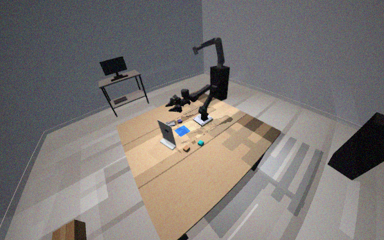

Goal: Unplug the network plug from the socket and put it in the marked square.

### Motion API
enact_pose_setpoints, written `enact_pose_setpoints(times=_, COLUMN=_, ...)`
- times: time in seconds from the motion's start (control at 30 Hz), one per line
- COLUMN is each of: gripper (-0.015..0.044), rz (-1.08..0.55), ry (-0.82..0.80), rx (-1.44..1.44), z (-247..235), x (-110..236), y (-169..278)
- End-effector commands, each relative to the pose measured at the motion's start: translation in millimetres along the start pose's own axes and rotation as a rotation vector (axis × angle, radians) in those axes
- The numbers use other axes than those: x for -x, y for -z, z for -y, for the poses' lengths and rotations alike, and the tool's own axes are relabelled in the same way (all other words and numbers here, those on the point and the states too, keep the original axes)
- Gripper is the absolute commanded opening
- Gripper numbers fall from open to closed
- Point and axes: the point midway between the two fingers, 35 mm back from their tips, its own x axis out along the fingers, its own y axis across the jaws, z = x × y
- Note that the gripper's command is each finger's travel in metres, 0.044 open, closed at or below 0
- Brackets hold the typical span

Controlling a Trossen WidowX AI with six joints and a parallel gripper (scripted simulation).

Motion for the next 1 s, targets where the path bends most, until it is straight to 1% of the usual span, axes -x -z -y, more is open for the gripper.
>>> enact_pose_setpoints(times=0.0, gripper=0.0374, rz=0.0, ry=-0.002, rx=-0.006, z=-0.1, x=-0.5, y=0.5)
enact_pose_setpoints(times=0.27, gripper=0.0164, rz=0.004, ry=-0.107, rx=-0.256, z=-1.5, x=-16.0, y=24.6)
enact_pose_setpoints(times=0.3, gripper=0.0156, rz=0.003, ry=-0.122, rx=-0.29, z=-1.5, x=-17.4, y=28.1)
enact_pose_setpoints(times=0.63, gripper=0.0156, rz=-0.044, ry=-0.264, rx=-0.62, z=-0.7, x=-22.7, y=63.2)
enact_pose_setpoints(times=0.97, gripper=0.0156, rz=-0.148, ry=-0.393, rx=-0.937, z=-0.1, x=-12.1, y=98.2)
